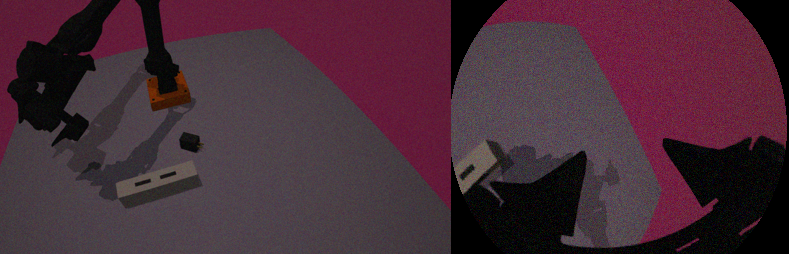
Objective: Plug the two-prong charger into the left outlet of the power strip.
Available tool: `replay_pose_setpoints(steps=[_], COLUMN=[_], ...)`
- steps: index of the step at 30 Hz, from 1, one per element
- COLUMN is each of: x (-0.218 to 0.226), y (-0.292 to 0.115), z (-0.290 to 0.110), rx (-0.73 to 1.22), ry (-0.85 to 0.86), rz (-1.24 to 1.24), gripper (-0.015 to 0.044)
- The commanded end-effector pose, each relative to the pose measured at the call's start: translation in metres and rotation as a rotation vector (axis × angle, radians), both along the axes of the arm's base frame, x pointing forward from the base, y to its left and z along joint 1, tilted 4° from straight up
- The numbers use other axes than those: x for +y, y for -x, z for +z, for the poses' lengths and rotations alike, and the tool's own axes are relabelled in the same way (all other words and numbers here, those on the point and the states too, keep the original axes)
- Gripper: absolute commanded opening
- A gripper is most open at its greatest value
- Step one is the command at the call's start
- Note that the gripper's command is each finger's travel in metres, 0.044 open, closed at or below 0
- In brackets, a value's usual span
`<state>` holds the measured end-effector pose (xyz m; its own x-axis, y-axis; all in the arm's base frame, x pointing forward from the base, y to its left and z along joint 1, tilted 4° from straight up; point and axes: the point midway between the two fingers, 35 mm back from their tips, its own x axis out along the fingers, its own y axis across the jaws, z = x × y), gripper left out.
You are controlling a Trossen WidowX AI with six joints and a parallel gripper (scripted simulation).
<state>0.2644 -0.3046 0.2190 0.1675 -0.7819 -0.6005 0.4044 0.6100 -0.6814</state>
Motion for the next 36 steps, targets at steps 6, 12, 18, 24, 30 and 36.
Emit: replay_pose_setpoints(steps=[6,12,18,24,30,36], x=[0.045,0.076,0.108,0.141,0.173,0.204], y=[-0.022,-0.034,-0.042,-0.047,-0.047,-0.043], z=[-0.024,-0.039,-0.054,-0.068,-0.082,-0.094], rx=[0.079,0.133,0.19,0.25,0.313,0.379], ry=[-0.077,-0.132,-0.187,-0.24,-0.292,-0.341], rz=[0.157,0.267,0.377,0.484,0.59,0.693], gripper=[0.044,0.044,0.044,0.044,0.044,0.044])
